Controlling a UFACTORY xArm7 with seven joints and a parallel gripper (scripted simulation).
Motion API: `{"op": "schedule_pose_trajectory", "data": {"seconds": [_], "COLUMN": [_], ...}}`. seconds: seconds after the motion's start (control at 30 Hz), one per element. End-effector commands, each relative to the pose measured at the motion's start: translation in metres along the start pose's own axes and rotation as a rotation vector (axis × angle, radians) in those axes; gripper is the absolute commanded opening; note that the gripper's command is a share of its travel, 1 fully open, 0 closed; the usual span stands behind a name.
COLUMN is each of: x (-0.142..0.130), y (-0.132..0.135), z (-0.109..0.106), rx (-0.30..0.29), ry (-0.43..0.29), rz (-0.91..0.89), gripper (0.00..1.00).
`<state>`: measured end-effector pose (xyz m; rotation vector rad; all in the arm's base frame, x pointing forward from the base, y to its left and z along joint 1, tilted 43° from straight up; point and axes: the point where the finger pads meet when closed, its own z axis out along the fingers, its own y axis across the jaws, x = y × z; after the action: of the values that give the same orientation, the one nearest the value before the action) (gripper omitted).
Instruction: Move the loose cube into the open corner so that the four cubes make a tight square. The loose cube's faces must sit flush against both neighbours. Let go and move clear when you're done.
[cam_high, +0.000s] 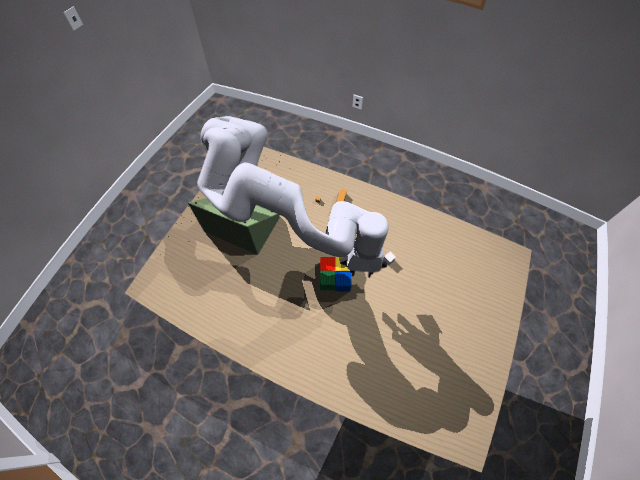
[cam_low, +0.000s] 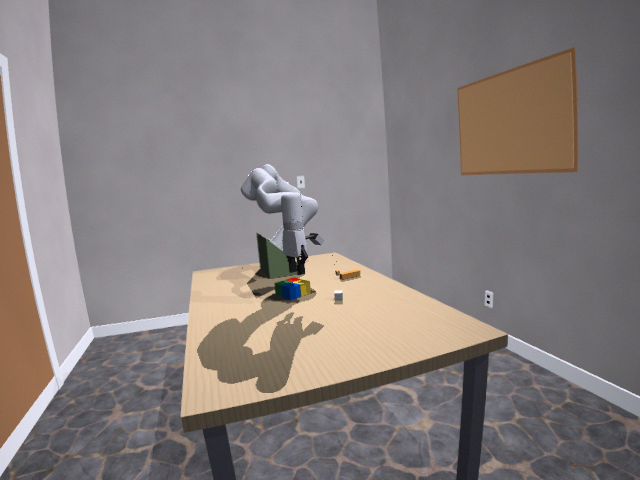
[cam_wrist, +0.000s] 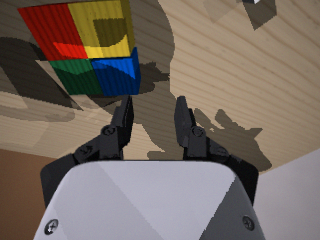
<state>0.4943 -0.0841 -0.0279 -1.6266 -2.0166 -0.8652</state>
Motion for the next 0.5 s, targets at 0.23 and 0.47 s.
{"op": "schedule_pose_trajectory", "data": {"seconds": [0.23, 0.47], "x": [-0.015, -0.024], "y": [-0.014, -0.024], "z": [-0.002, -0.001], "rx": [0.002, 0.004], "ry": [-0.005, -0.003], "rz": [0.490, 0.778], "gripper": [0.51, 0.51]}}
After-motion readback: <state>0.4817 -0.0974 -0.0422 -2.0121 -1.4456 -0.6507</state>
